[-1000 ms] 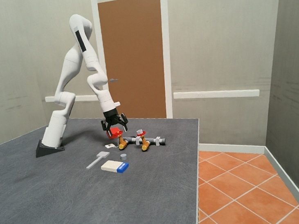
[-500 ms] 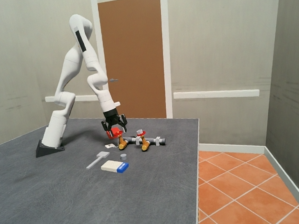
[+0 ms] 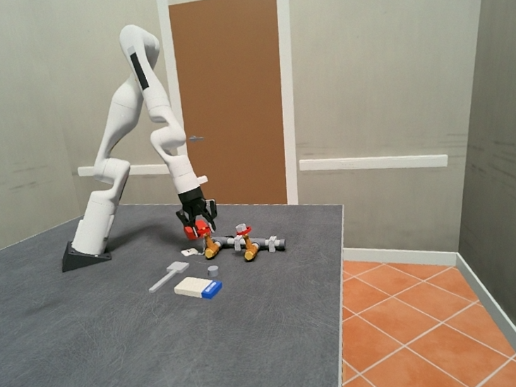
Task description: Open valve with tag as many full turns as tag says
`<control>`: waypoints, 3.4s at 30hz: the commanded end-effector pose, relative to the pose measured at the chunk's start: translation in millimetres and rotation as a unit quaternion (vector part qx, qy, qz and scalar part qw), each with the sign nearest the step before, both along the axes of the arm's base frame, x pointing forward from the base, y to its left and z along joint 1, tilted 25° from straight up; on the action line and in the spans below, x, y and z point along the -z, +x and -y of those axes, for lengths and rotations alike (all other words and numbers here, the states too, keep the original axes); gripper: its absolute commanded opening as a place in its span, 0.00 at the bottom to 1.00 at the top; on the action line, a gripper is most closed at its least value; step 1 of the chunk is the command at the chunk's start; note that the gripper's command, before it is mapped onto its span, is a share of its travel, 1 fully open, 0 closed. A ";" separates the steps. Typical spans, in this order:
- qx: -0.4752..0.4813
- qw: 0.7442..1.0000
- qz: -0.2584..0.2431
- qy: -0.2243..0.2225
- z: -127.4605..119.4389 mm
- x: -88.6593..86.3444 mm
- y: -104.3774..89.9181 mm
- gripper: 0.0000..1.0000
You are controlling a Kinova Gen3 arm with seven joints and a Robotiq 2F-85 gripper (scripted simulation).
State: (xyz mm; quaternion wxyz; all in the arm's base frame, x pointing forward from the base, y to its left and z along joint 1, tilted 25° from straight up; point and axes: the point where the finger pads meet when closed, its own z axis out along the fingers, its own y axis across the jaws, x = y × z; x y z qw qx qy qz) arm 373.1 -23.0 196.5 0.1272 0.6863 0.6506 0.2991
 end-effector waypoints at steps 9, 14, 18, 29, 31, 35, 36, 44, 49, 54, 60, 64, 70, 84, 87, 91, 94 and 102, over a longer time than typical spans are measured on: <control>0.000 1.000 0.000 0.000 0.2 -0.1 0.2 0.55; -0.003 1.000 0.001 -0.002 0.2 -0.1 0.2 0.55; -0.008 1.000 0.002 -0.006 0.2 -0.1 0.2 0.55; -0.036 0.999 0.010 -0.027 0.2 -0.1 0.2 0.55; -0.046 0.998 0.013 -0.034 0.2 -0.1 0.2 0.55; -0.069 0.996 0.019 -0.051 0.2 -0.1 0.2 0.55; -0.076 0.995 0.021 -0.056 0.2 -0.1 0.2 0.55; -0.123 0.988 0.034 -0.090 0.2 -0.1 0.2 0.55; -0.171 0.976 0.047 -0.125 0.2 -0.1 0.2 0.55; -0.214 0.962 0.058 -0.157 0.2 -0.1 0.2 0.55; -0.272 0.938 0.074 -0.199 0.2 -0.1 0.2 0.55; -0.322 0.913 0.088 -0.235 0.2 -0.1 0.2 0.55; -0.398 0.864 0.108 -0.291 0.2 -0.1 0.2 0.55; -0.542 0.726 0.148 -0.396 0.2 -0.1 0.2 0.55; -0.574 0.685 0.156 -0.420 0.2 -0.1 0.2 0.55; -0.594 0.657 0.162 -0.434 0.2 -0.1 0.2 0.55; -0.623 0.613 0.169 -0.455 0.2 -0.1 0.2 0.55; -0.687 0.491 0.187 -0.502 0.2 0.0 0.2 0.55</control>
